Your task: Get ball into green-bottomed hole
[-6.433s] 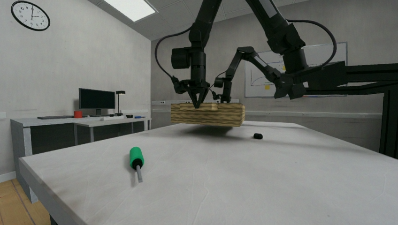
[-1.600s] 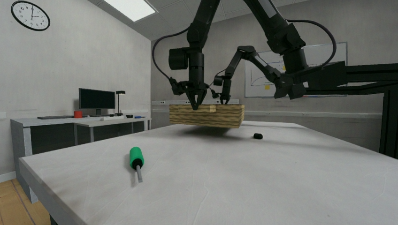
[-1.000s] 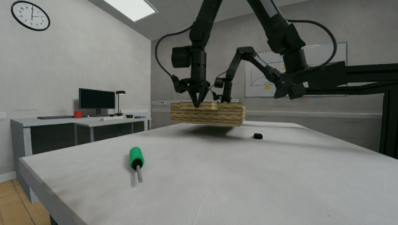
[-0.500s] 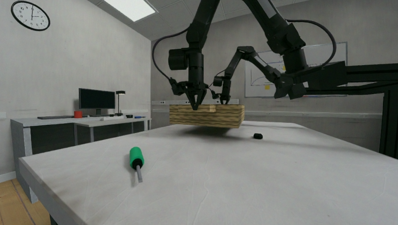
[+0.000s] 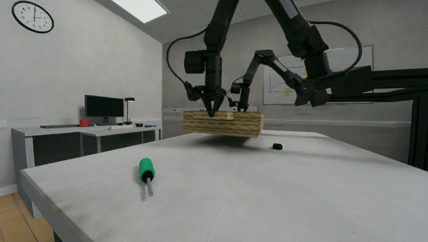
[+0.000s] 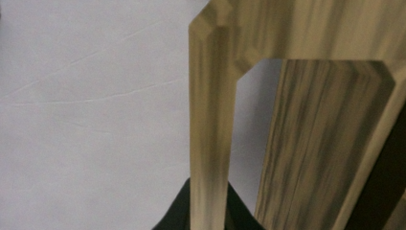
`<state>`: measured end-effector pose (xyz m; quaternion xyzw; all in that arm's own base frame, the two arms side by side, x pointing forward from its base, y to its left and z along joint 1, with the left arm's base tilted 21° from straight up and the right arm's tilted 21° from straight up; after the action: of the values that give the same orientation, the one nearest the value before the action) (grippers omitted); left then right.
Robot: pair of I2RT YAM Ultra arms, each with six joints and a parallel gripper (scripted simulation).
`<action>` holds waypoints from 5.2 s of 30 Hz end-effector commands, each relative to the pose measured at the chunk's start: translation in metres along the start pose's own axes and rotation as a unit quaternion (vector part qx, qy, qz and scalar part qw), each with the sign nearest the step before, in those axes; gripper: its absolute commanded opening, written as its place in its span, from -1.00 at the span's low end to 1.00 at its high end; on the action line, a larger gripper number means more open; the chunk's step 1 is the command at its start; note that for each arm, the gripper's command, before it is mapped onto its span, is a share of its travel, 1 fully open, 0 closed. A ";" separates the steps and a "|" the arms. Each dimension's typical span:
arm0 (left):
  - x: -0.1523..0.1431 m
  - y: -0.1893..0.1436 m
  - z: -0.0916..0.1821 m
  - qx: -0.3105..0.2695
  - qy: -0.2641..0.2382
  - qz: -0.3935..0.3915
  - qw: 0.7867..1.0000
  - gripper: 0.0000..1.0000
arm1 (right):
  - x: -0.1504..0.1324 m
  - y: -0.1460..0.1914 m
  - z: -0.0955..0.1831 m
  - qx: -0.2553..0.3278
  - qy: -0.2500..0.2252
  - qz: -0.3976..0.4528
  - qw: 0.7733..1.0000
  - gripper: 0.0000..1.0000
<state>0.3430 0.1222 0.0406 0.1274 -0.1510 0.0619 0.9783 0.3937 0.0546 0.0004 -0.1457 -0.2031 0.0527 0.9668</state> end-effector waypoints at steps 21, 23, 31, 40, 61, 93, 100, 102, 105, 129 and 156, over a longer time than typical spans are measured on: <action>0.037 -0.006 0.021 -0.010 -0.054 -0.009 0.998 -1.00 | 0.047 0.003 0.031 -0.005 -0.060 0.002 0.998 -1.00; 0.036 -0.005 0.018 -0.010 -0.053 -0.009 0.998 -1.00 | 0.042 0.003 0.027 -0.005 -0.055 0.004 0.998 -1.00; 0.029 -0.002 0.001 -0.009 -0.039 -0.007 0.999 -1.00 | 0.031 0.006 0.005 -0.006 -0.046 0.005 0.999 -1.00; 0.025 -0.003 -0.009 -0.011 -0.027 -0.009 1.000 -1.00 | 0.034 0.011 -0.004 0.008 -0.047 0.006 0.999 -1.00; 0.036 -0.003 -0.022 -0.011 -0.045 -0.009 0.999 -1.00 | 0.031 0.006 -0.019 0.006 -0.058 0.000 0.998 -1.00; 0.029 -0.001 -0.034 -0.013 -0.027 -0.007 1.000 -0.27 | 0.036 0.008 -0.026 0.011 -0.064 -0.002 0.998 -1.00; 0.029 -0.001 -0.034 -0.013 -0.027 -0.007 1.000 -0.27 | 0.034 0.008 -0.028 0.010 -0.060 -0.002 0.998 -0.27; 0.029 -0.001 -0.034 -0.013 -0.027 -0.007 1.000 -0.27 | 0.034 0.008 -0.028 0.010 -0.060 -0.002 0.998 -0.27; 0.029 -0.001 -0.034 -0.013 -0.027 -0.007 1.000 -0.27 | 0.035 0.008 -0.026 0.010 -0.063 -0.002 0.998 -0.27; 0.023 0.001 0.006 -0.005 -0.016 0.000 1.000 -0.27 | 0.036 0.008 -0.026 0.011 -0.064 -0.002 0.998 -0.27; 0.023 0.000 0.027 -0.006 -0.020 -0.001 1.000 -0.27 | 0.015 0.006 -0.015 0.003 -0.034 -0.002 0.999 -0.27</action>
<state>0.3481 0.1199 0.0531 0.1161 -0.1460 0.0579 0.9807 0.4090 0.0495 -0.0325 -0.1408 -0.2139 0.0581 0.9649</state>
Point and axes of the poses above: on each arm, the point where the finger pads meet when closed, its own z axis back along the fingers, its own y axis across the jaws, x = y × z, the point moved 4 cm from there along z, back along the fingers, and after that the axes turned 6 degrees about z, right-handed, at the moved point
